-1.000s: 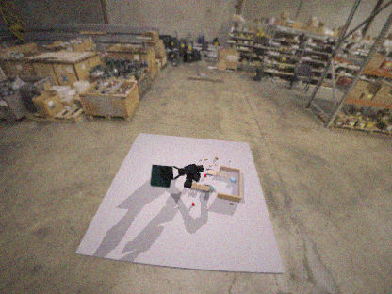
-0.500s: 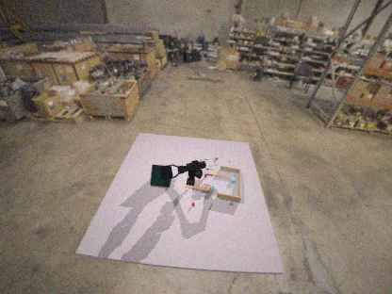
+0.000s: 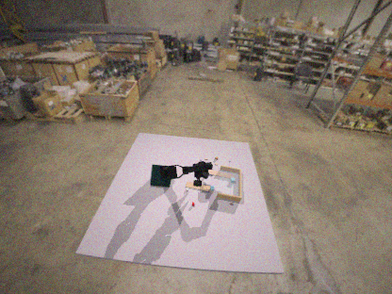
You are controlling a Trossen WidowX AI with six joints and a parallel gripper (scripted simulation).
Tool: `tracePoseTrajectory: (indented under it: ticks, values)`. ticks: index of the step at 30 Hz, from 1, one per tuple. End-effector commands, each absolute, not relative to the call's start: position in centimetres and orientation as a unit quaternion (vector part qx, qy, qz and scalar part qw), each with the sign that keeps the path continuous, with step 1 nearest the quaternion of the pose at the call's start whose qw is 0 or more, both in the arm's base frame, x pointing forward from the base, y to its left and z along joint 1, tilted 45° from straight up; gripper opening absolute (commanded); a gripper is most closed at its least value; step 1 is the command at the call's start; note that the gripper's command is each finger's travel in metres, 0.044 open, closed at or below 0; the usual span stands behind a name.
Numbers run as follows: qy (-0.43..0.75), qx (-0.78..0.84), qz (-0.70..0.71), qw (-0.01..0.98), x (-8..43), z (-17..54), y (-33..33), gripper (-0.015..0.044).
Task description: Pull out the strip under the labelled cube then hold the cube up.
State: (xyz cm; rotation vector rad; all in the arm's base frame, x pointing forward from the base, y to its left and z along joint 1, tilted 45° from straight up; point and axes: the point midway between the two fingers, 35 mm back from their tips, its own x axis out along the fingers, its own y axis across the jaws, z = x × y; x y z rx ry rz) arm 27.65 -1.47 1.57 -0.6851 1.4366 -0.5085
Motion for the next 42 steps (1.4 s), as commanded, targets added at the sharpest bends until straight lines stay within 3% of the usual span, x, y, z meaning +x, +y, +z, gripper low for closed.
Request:
tracePoseTrajectory:
  ticks: [1,38,42]
  values:
    - [0.637,-0.308,-0.226,0.669,29.2,1.9,-1.4,0.0440]
    - [0.636,-0.307,-0.226,0.671,40.8,4.7,-0.8,0.0440]
    - [0.636,-0.307,-0.226,0.671,40.9,4.4,-1.0,0.0335]
